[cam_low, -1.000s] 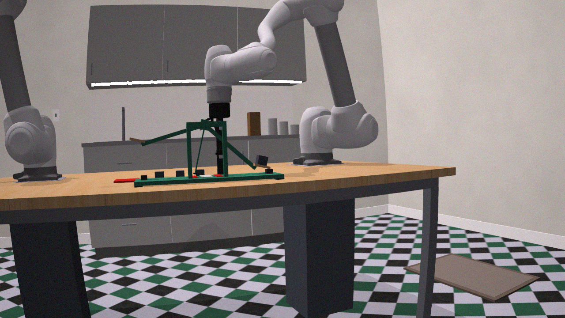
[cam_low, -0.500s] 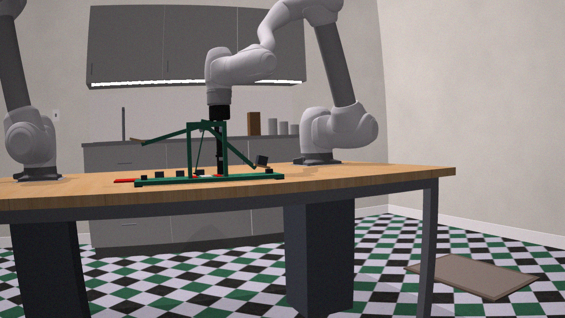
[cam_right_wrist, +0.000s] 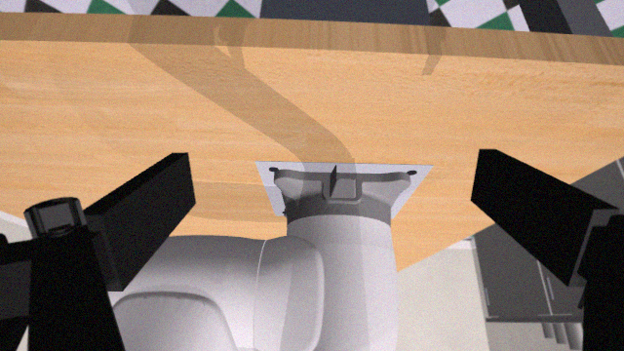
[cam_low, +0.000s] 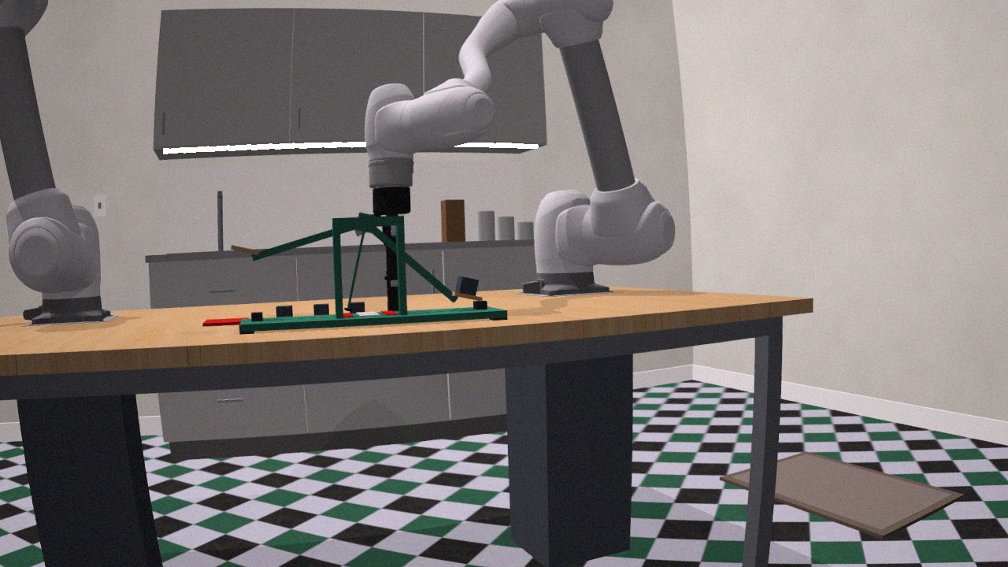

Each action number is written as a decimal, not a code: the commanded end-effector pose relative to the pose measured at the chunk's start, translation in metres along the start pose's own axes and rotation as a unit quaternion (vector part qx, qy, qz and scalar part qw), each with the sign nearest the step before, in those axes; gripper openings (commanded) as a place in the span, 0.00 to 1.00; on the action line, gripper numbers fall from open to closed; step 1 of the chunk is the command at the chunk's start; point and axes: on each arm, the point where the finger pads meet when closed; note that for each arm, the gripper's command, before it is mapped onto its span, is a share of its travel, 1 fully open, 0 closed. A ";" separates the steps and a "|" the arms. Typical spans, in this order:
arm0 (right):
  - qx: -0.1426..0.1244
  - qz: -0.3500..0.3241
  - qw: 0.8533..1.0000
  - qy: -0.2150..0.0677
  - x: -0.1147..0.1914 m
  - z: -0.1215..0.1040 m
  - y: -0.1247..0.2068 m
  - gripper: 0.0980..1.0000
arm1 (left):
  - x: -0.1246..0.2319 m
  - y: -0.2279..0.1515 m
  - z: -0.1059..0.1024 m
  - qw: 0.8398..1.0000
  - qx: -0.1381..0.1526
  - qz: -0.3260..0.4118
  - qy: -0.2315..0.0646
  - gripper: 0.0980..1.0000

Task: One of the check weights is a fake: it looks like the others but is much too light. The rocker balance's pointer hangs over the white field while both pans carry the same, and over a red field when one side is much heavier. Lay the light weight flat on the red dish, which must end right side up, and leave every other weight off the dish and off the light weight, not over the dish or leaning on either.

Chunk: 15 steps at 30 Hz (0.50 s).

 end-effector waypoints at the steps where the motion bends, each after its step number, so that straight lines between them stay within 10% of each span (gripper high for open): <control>1: 0.000 0.000 1.000 0.001 0.000 0.001 0.000 1.00 | 0.000 0.000 0.001 1.000 -0.001 0.000 0.000 0.40; 14: 0.000 0.000 1.000 0.001 0.000 0.001 0.000 1.00 | 0.000 0.000 0.001 1.000 -0.001 0.000 0.000 0.40; 15: 0.000 0.000 1.000 0.001 0.000 0.001 0.000 1.00 | 0.000 0.000 0.001 1.000 -0.001 0.000 0.000 0.16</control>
Point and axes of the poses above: on each arm, the point where the finger pads meet when closed, its own z axis back along the fingers, its own y axis across the jaws, x = y × z, and after that the axes turned 3 degrees about -z, right-handed
